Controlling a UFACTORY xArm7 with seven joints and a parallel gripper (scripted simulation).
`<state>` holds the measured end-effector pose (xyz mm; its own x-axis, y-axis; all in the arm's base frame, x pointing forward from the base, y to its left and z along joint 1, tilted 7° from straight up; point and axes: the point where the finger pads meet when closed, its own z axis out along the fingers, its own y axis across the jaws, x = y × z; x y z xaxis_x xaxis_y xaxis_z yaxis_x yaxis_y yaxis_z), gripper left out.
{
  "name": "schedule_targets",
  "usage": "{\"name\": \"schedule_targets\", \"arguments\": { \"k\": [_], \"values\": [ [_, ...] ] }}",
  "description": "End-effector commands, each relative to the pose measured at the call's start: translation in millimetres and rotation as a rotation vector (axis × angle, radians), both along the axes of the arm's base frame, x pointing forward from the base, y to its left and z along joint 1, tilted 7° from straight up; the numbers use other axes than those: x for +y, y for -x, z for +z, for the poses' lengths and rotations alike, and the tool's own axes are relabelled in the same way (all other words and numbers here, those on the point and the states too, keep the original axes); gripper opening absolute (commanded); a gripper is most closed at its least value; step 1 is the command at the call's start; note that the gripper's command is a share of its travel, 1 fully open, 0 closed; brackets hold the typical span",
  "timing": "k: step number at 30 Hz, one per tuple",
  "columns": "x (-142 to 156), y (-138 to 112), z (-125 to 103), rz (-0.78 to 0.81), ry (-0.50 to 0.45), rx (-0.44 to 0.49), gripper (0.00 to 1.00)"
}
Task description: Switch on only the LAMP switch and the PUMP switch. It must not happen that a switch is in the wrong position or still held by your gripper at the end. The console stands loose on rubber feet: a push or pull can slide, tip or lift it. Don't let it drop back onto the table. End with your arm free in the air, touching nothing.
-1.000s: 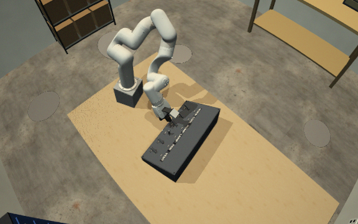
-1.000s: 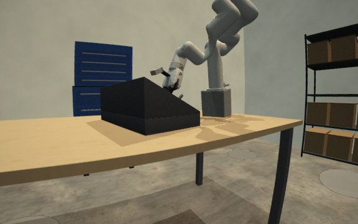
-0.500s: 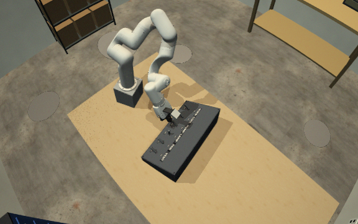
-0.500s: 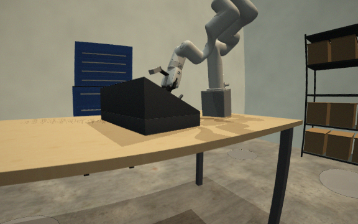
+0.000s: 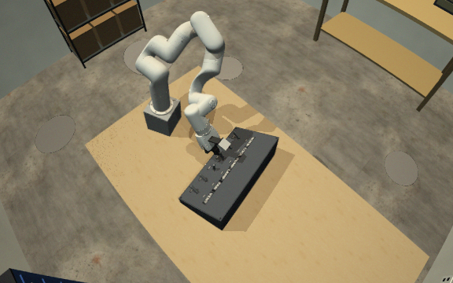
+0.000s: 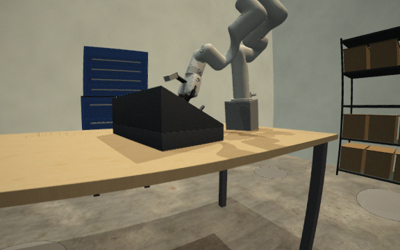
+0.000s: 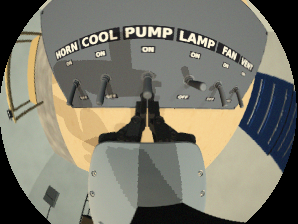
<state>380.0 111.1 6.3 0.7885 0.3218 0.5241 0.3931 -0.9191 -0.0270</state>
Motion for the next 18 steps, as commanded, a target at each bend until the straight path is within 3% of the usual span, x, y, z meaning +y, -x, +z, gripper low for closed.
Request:
{"name": "schedule_targets", "arguments": {
  "k": [1,18],
  "values": [
    [0.6,-2.4,2.0,-0.001,-0.001,-0.001,0.00],
    [2.0,-6.0,4.4,-0.001,-0.001,-0.001,0.00]
  ]
}}
